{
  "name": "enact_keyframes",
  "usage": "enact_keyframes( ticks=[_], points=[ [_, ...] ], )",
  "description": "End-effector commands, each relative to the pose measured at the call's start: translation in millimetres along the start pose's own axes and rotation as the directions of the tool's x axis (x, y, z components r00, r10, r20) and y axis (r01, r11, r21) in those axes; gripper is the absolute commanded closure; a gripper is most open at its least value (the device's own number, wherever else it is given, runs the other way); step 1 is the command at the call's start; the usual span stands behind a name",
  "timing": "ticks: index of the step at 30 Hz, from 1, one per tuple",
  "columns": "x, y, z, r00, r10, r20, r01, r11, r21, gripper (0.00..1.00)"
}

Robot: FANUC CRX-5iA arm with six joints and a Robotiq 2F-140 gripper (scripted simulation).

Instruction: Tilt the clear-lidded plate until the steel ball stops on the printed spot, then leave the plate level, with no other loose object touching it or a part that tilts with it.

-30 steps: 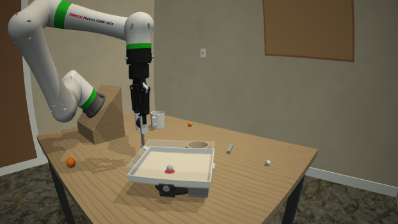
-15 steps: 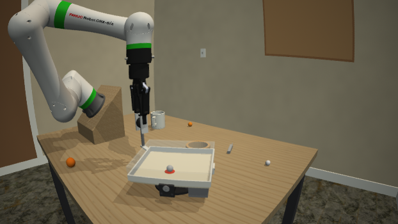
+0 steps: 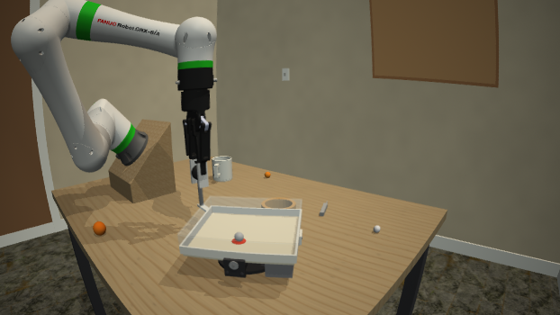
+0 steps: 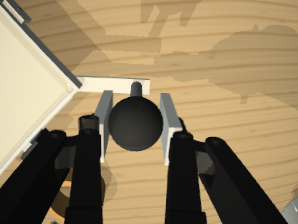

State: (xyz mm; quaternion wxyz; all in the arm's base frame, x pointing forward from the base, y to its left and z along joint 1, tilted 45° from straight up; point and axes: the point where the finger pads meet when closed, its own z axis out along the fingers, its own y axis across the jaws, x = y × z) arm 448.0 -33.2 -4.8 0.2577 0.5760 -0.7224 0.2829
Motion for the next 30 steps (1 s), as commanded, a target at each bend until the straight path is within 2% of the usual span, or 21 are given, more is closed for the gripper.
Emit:
enact_keyframes(
  ticks=[1,23,24,30],
  points=[
    [-0.1,-0.1,-0.2,1.0,0.0,0.0,0.0,1.0,0.0,0.9],
    [-0.1,-0.1,-0.2,1.0,0.0,0.0,0.0,1.0,0.0,0.9],
    [-0.1,-0.1,-0.2,1.0,0.0,0.0,0.0,1.0,0.0,0.58],
    [-0.1,-0.1,-0.2,1.0,0.0,0.0,0.0,1.0,0.0,0.58]
  ],
)
